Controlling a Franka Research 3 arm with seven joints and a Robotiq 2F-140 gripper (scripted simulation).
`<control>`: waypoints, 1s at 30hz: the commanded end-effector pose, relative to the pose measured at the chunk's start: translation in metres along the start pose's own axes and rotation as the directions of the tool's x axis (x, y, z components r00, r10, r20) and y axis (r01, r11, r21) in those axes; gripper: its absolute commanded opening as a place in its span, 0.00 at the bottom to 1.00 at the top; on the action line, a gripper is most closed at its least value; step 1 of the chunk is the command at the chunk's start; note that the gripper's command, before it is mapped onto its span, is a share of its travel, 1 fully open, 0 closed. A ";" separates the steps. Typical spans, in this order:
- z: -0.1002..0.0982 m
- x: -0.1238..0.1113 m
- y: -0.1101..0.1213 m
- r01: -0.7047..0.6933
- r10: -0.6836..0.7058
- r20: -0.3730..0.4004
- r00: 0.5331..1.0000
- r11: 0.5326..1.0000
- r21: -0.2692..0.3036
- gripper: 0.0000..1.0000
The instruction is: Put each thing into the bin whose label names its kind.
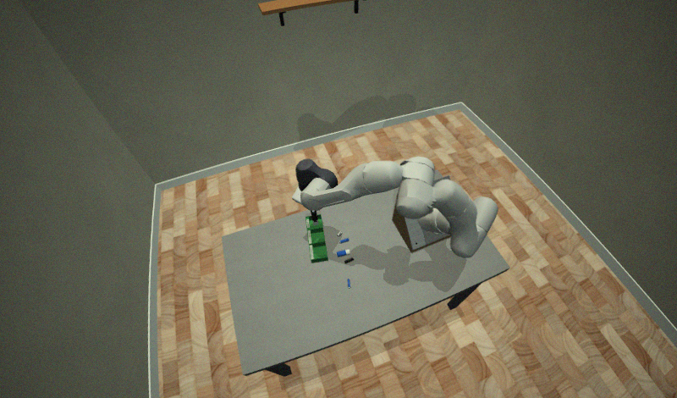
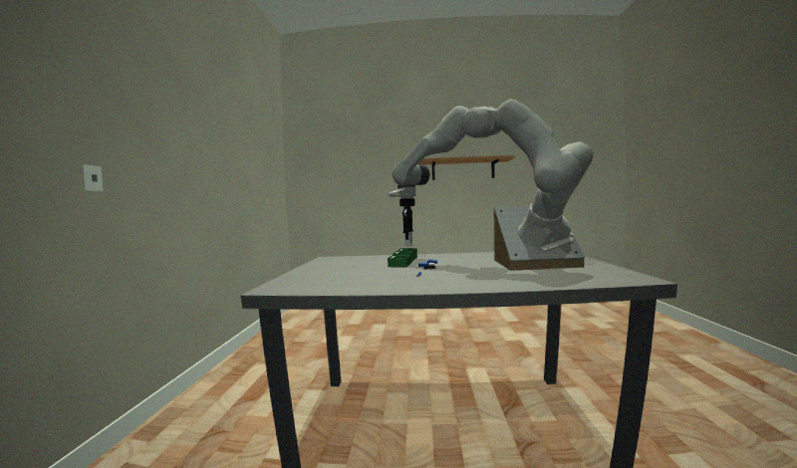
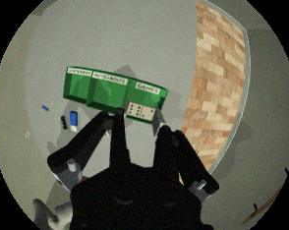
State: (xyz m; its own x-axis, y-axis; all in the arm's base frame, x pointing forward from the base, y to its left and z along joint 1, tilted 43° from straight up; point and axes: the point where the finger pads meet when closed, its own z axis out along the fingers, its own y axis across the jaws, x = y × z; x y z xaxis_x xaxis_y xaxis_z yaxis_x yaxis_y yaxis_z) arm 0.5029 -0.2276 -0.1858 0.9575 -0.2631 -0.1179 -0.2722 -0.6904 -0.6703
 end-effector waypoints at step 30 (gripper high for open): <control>0.009 0.001 0.002 -0.010 0.010 0.003 1.000 1.000 0.002 0.41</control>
State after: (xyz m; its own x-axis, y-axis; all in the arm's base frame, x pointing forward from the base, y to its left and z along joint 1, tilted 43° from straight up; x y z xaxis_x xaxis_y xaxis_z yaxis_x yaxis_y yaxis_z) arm 0.5052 -0.2238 -0.1928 0.9562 -0.2660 -0.1223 -0.2771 -0.6873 -0.6714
